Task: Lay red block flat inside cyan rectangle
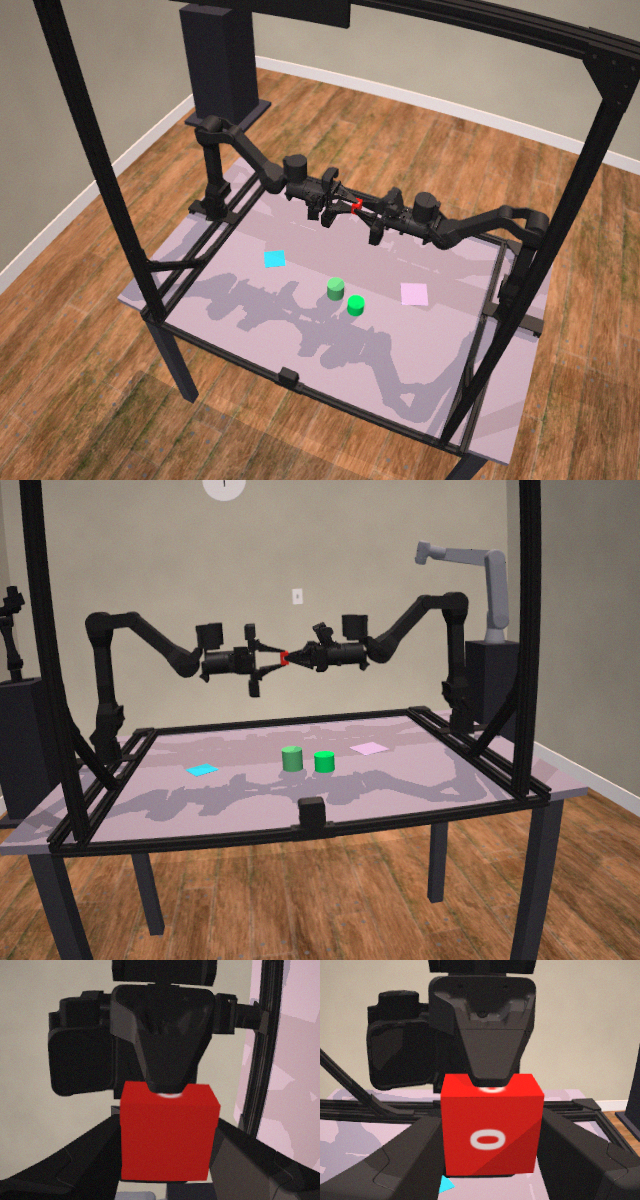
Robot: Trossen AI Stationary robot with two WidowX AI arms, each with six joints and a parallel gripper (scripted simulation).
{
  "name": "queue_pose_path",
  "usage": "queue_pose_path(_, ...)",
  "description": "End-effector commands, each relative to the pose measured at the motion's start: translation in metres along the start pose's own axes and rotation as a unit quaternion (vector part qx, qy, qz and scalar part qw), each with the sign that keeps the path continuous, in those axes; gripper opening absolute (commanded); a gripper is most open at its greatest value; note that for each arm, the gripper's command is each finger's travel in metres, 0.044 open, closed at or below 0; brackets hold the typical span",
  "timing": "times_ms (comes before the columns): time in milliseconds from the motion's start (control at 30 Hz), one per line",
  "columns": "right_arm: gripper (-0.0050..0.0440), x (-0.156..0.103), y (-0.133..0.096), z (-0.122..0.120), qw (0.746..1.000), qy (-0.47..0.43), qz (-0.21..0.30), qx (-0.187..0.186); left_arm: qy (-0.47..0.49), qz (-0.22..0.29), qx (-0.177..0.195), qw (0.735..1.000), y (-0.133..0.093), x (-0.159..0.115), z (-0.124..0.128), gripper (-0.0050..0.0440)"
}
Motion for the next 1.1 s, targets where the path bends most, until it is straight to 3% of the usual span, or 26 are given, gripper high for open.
queue_pose_path(0, 0.0201, 0.000, 0.000, 0.000, 1.000, 0.002, 0.001, 0.000, 0.000, 0.000, 0.000, 1.000, 0.000, 0.000, 0.000, 0.0000)
queue_pose_path(600, 0.0201, 0.000, -0.001, 0.000, 1.000, 0.002, 0.001, 0.000, 0.000, 0.000, 0.000, 1.000, 0.000, 0.000, 0.000, 0.0000)
queue_pose_path(933, 0.0201, 0.003, -0.055, 0.001, 1.000, 0.002, 0.001, 0.000, 0.000, 0.000, 0.000, 1.000, 0.000, 0.000, 0.000, 0.0000)
queue_pose_path(1067, 0.0201, 0.002, -0.066, 0.001, 1.000, 0.002, 0.001, 0.000, 0.000, 0.000, 0.000, 1.000, 0.000, 0.000, 0.000, 0.0000)
Point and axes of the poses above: on each arm, the point midway between the two fingers, 35 mm back from their tips, its own y axis out along the fingers, its own z axis across the jaws, x = y × z, the point moved 10 cm from there along -y, back along the fingers, and after that the axes turned 13 degrees about y, right-handed, at the moved point
